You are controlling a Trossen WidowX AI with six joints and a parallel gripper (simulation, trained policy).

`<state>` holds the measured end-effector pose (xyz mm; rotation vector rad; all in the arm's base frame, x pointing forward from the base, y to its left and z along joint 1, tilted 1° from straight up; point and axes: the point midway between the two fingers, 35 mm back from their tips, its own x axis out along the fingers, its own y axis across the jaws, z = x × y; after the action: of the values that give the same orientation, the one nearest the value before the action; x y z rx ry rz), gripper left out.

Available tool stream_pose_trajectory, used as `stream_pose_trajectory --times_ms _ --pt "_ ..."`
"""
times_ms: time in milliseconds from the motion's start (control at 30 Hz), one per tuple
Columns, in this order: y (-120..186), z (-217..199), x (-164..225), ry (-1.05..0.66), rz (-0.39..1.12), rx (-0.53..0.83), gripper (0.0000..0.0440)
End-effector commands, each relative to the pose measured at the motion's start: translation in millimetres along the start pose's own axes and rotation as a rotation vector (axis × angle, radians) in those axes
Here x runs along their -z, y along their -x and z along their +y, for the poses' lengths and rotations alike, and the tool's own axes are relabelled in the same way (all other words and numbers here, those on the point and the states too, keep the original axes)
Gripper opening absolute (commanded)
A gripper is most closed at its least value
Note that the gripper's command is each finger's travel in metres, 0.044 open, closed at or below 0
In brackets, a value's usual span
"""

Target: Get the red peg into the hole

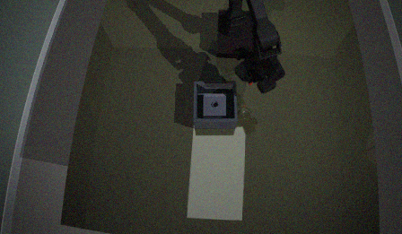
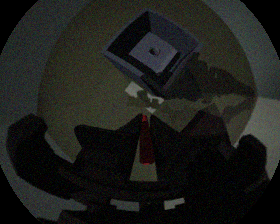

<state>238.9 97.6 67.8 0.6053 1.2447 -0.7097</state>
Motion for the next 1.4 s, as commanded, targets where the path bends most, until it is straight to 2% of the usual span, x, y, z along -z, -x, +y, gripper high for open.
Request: stream_pose_trajectory --times_ms 0,667,1033,1367 --pt "8.0 4.7 -15.8 -0.003 -0.019 -0.011 0.0" --pt "-3.2 -0.2 -97.5 -0.119 -0.025 -0.005 0.0" --pt "-23.7 -6.4 -133.5 -0.188 -0.011 -0.003 0.0003" --pt "-54.0 -11.1 -145.0 -0.216 0.033 0.017 0.0007"
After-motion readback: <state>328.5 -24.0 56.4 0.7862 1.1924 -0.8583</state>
